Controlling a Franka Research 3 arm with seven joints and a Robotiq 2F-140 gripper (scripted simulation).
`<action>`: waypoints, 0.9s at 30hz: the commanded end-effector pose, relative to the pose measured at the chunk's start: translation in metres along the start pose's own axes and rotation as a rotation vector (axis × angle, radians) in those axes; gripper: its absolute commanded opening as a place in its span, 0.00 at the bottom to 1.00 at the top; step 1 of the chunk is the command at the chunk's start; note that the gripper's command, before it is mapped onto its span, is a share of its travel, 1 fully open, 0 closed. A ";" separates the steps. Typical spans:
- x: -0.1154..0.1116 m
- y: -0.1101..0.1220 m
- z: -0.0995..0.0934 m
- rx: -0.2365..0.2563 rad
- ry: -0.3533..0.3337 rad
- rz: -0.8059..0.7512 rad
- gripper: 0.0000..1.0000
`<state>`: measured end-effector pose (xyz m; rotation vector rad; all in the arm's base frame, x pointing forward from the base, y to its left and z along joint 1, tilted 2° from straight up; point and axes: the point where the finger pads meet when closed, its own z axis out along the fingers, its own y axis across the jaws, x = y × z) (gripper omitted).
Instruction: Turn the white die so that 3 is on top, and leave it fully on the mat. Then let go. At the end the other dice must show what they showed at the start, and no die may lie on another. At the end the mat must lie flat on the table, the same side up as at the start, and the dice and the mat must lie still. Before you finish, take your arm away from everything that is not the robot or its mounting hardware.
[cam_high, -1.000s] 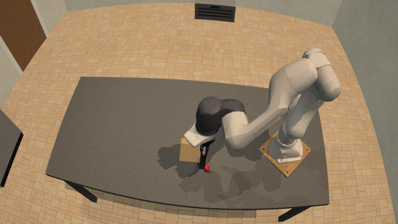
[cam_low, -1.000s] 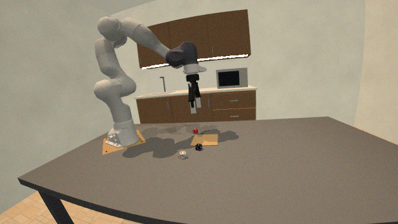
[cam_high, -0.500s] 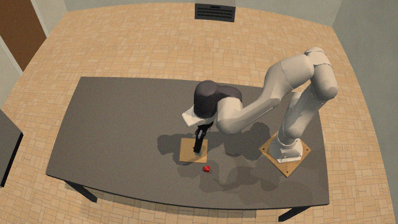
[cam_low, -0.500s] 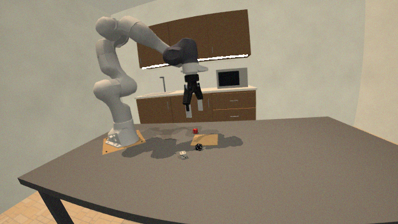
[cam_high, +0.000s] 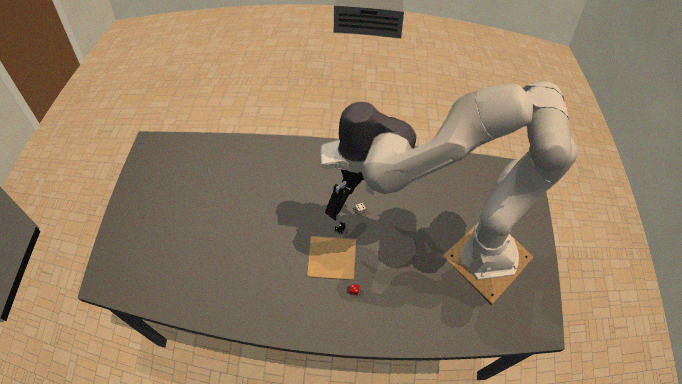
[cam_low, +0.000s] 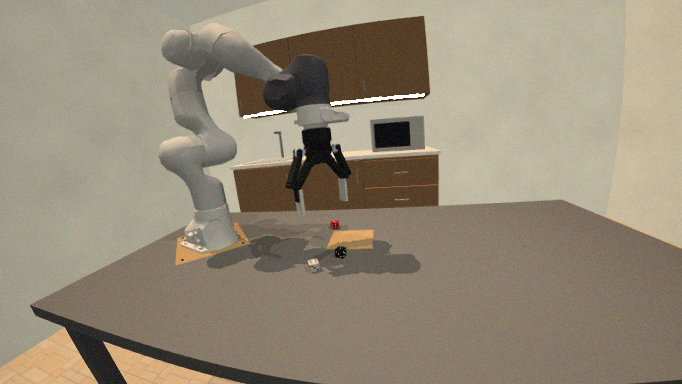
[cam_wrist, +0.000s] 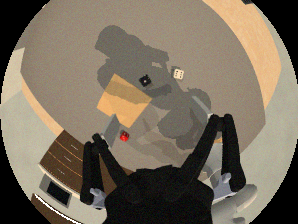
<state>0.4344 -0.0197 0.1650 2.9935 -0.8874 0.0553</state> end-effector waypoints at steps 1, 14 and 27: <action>0.012 0.023 0.000 0.002 0.003 0.174 1.00; 0.034 0.081 0.002 0.003 0.003 0.410 1.00; 0.034 0.081 0.002 0.003 0.003 0.410 1.00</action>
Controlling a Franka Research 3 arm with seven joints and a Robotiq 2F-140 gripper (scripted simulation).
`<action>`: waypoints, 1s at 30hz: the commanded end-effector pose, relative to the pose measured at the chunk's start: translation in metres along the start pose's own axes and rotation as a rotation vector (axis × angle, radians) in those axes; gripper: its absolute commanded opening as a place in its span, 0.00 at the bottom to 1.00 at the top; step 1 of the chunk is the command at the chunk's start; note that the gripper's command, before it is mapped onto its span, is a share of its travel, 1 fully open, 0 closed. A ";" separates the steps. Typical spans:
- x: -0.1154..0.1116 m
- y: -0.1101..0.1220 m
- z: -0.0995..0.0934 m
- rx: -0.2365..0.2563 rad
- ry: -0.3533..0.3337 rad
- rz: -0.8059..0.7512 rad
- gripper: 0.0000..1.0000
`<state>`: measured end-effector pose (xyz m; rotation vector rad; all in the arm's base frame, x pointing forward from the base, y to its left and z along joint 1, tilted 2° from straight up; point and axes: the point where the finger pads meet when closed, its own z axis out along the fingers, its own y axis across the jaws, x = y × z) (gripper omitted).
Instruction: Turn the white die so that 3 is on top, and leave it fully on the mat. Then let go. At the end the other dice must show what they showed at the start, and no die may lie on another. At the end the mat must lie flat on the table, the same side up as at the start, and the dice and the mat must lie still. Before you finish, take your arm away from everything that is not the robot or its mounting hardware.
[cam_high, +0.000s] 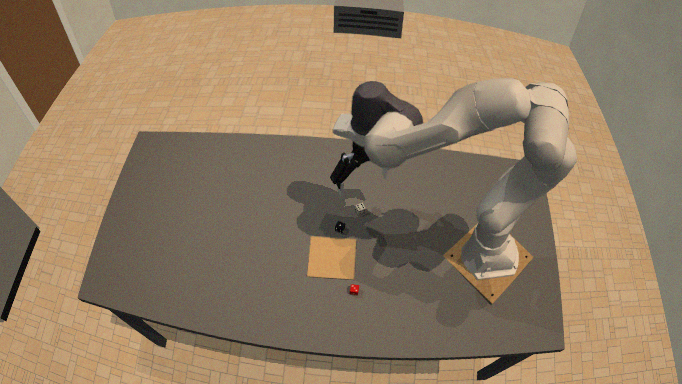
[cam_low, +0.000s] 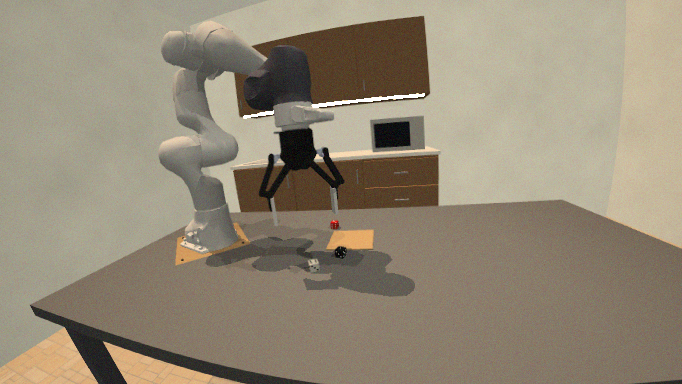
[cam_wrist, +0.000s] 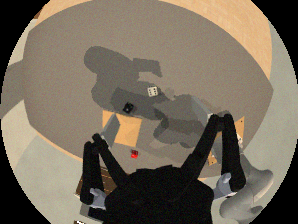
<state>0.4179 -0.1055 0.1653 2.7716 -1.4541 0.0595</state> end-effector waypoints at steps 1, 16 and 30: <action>0.000 -0.001 0.000 0.003 0.003 0.020 1.00; 0.000 -0.001 0.000 0.003 0.003 0.020 1.00; 0.000 0.000 0.003 0.001 0.000 0.273 1.00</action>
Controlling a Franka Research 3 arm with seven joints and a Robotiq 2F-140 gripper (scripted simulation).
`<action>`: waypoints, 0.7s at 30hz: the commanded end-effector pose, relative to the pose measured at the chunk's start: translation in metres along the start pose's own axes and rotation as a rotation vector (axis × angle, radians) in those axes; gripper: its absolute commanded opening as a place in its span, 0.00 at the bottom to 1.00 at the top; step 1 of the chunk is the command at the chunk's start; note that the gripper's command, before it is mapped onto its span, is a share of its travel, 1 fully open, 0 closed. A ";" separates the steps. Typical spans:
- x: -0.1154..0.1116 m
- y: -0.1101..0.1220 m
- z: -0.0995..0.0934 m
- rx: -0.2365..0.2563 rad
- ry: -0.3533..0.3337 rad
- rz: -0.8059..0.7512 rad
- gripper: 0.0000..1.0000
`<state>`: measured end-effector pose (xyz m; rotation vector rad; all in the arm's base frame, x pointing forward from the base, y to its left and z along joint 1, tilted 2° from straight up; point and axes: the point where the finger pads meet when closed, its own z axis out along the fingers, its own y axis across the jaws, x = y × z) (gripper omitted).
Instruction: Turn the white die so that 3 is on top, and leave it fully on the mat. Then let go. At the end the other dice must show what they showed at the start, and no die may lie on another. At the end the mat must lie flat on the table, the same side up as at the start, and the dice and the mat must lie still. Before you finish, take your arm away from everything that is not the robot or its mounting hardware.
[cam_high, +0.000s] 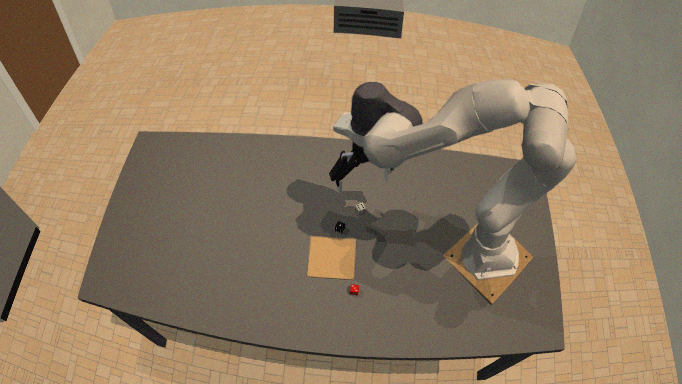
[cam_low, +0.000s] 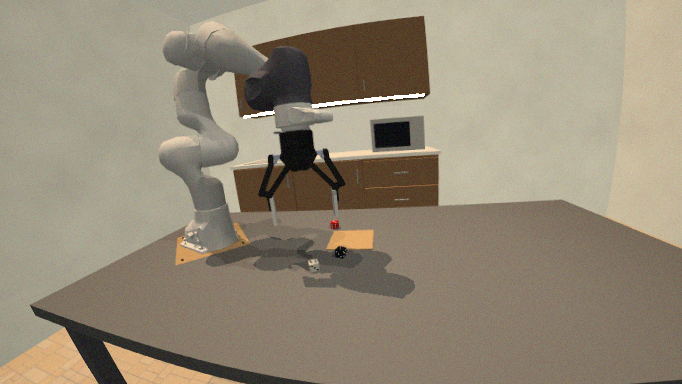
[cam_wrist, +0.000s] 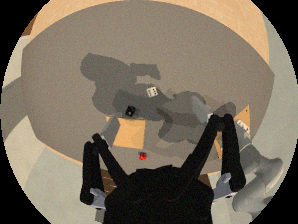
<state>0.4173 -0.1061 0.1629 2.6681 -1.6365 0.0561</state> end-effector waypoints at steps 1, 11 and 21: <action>0.000 -0.001 0.000 0.005 0.001 0.139 1.00; 0.001 -0.001 0.002 0.006 0.000 0.348 1.00; 0.001 -0.001 0.004 0.006 0.000 0.528 1.00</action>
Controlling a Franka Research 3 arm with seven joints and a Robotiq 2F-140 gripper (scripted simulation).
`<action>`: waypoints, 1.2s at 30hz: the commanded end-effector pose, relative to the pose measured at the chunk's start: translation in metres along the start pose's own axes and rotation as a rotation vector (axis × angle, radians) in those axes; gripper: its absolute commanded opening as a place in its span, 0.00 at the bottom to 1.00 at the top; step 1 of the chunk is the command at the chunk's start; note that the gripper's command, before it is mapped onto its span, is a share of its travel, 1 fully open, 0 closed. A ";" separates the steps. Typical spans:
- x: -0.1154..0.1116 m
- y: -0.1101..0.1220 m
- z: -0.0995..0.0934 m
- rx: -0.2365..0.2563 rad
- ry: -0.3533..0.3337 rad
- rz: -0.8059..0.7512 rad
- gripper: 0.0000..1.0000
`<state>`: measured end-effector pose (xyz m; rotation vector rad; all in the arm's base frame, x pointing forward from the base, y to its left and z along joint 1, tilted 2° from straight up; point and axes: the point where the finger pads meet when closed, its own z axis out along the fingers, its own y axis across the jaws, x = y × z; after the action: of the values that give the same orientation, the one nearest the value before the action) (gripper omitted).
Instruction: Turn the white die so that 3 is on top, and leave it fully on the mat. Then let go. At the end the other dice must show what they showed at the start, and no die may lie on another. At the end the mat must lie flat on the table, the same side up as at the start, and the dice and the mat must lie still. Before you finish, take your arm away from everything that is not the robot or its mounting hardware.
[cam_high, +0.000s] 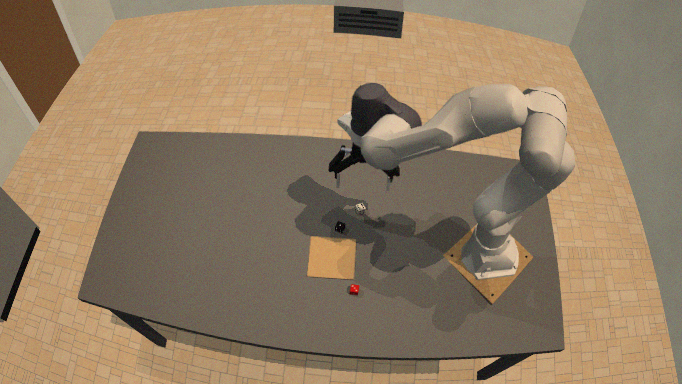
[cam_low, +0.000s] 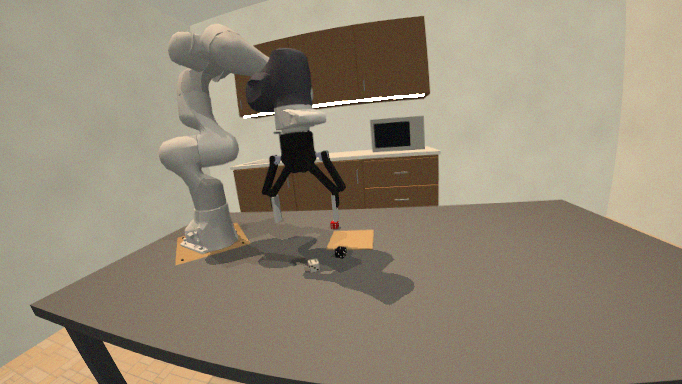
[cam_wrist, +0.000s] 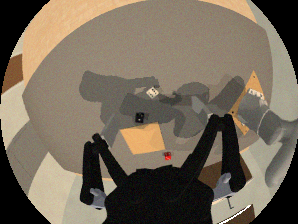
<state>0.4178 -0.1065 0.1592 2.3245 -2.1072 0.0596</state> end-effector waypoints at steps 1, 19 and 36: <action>0.000 -0.001 0.001 0.005 -0.001 0.174 1.00; 0.000 -0.001 0.004 0.006 -0.003 0.505 1.00; 0.000 -0.002 0.008 0.006 -0.004 0.826 1.00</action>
<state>0.4198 -0.1088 0.1523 1.5076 -2.7703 0.0709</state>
